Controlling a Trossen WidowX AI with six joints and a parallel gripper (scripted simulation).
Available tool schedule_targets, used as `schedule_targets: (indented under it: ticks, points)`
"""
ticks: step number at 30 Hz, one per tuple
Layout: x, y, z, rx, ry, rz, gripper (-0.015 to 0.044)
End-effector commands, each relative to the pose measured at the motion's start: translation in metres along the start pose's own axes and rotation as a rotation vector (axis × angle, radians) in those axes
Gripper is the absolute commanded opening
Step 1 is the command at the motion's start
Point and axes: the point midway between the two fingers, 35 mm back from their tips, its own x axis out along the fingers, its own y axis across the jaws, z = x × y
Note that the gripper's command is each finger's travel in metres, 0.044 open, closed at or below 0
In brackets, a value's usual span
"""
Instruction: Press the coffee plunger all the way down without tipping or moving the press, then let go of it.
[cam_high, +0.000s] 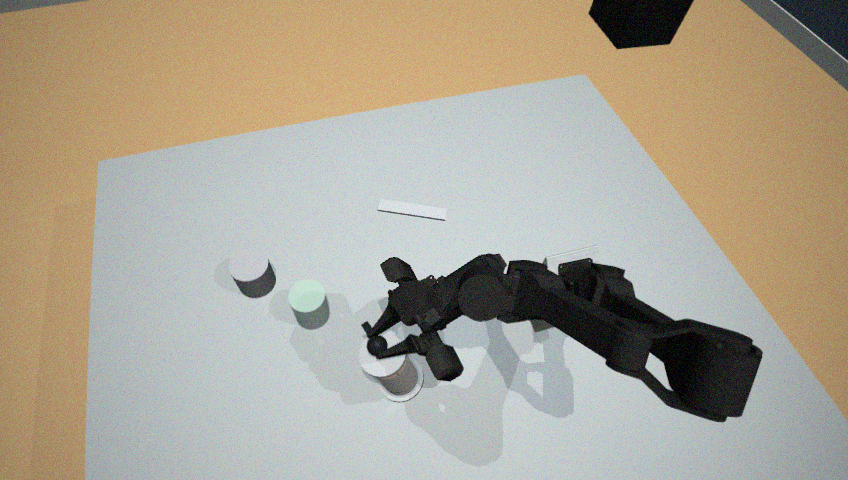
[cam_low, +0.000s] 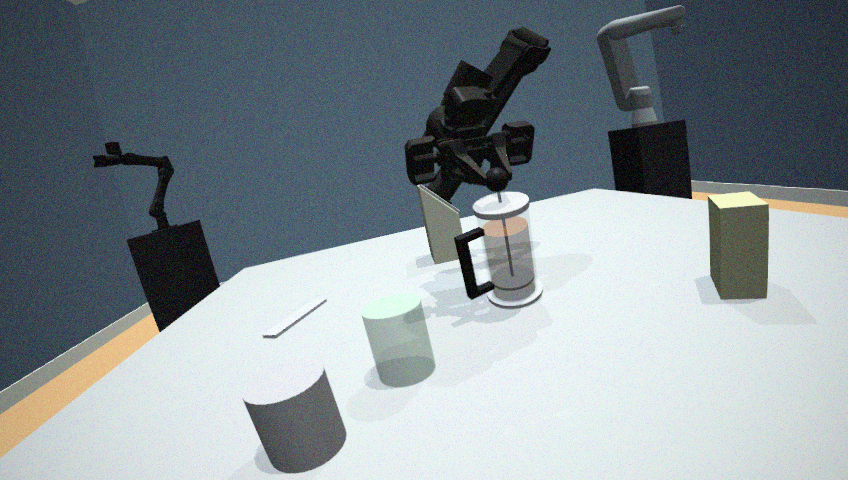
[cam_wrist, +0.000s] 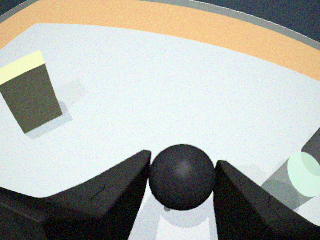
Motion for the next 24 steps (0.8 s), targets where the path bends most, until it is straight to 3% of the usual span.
schedule_targets:
  ticks: [1, 21, 24]
  points:
    - [0.0013, 0.0002, -0.0032, 0.012, 0.015, 0.005, 0.0126]
    - [0.0015, -0.001, 0.0002, 0.004, 0.004, 0.002, 0.0126]
    - [0.0015, -0.001, 0.0002, 0.004, 0.004, 0.002, 0.0205]
